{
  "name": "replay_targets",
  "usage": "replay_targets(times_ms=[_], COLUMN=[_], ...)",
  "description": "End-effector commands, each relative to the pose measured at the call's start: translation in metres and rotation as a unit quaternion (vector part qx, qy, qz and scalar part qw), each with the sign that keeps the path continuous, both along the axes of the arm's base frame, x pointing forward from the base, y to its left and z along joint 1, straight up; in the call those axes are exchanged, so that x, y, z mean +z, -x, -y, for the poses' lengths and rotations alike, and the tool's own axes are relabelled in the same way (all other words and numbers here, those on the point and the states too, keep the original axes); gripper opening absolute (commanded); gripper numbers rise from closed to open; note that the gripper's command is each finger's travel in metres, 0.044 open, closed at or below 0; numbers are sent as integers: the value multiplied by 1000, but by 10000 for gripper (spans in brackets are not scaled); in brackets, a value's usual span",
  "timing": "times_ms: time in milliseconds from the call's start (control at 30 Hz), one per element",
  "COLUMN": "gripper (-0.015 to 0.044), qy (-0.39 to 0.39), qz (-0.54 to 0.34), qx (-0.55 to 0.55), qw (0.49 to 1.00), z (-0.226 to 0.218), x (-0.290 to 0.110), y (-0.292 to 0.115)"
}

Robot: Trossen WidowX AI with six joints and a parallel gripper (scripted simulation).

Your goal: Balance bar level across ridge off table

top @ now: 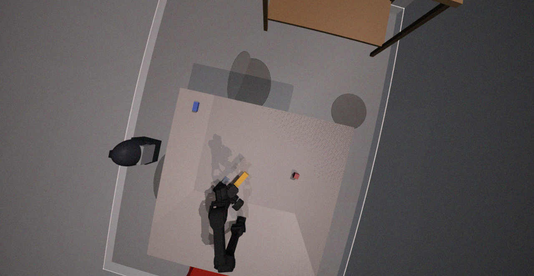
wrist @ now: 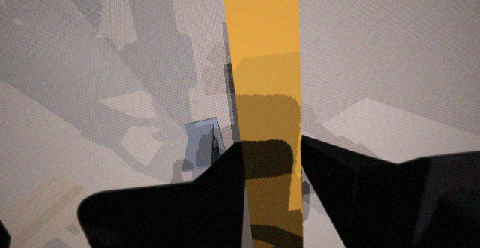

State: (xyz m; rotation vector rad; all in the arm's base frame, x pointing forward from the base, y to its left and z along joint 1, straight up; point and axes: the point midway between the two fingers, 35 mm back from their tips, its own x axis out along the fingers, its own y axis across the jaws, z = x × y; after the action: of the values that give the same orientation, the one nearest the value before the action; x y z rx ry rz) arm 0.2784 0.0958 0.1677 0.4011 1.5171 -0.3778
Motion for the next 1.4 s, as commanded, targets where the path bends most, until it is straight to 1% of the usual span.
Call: replay_targets(times_ms=[0, 733, 933, 1367], gripper=[0, 0, 0, 0], qy=[0, -3, -3, -3], qz=[3, 1, 1, 1], qx=[8, 52, 53, 53], qw=[1000, 999, 999, 999], z=[-16, -91, -94, -95], x=[2, 2, -1, -21], y=[3, 40, 42, 41])
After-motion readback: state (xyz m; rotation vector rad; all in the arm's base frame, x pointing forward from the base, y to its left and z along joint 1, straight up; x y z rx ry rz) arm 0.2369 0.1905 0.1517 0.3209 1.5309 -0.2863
